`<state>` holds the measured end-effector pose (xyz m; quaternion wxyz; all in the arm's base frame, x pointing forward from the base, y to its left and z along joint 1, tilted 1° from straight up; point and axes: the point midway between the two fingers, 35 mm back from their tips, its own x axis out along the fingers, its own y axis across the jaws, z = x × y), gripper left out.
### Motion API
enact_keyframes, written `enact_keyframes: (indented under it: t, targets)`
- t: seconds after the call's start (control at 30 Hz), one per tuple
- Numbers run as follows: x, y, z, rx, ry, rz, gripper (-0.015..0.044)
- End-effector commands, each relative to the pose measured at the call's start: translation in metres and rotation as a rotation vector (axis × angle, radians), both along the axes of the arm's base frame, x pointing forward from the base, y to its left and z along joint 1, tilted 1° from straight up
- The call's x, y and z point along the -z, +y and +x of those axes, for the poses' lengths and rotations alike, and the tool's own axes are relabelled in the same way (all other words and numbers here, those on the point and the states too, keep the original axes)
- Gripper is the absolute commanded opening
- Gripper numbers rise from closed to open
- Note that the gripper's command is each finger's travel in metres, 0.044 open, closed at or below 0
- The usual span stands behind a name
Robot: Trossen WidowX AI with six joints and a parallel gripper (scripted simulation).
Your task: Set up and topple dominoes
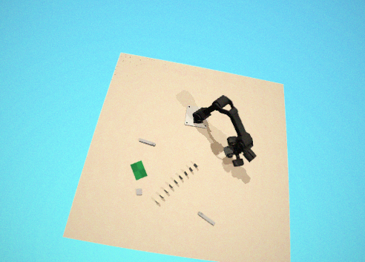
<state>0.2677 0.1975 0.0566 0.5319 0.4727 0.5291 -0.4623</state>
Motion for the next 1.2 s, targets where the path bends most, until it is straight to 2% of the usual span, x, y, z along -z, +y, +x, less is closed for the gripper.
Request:
enact_keyframes:
  t: [0.0, 0.3, 0.63, 0.97, 1.17]
  targets:
    - [0.001, 0.001, 0.000, 0.006, 0.000, 0.004, 0.0335]
    - [0.001, 0.001, 0.000, 0.006, 0.000, 0.004, 0.0107]
    - [-0.001, 0.001, 0.001, 0.006, 0.000, 0.004, 0.0107]
    - [-0.125, 0.000, 0.000, 0.000, -0.002, 0.001, 0.0107]
    - [-0.134, -0.010, 0.003, -0.023, -0.002, 0.000, 0.0107]
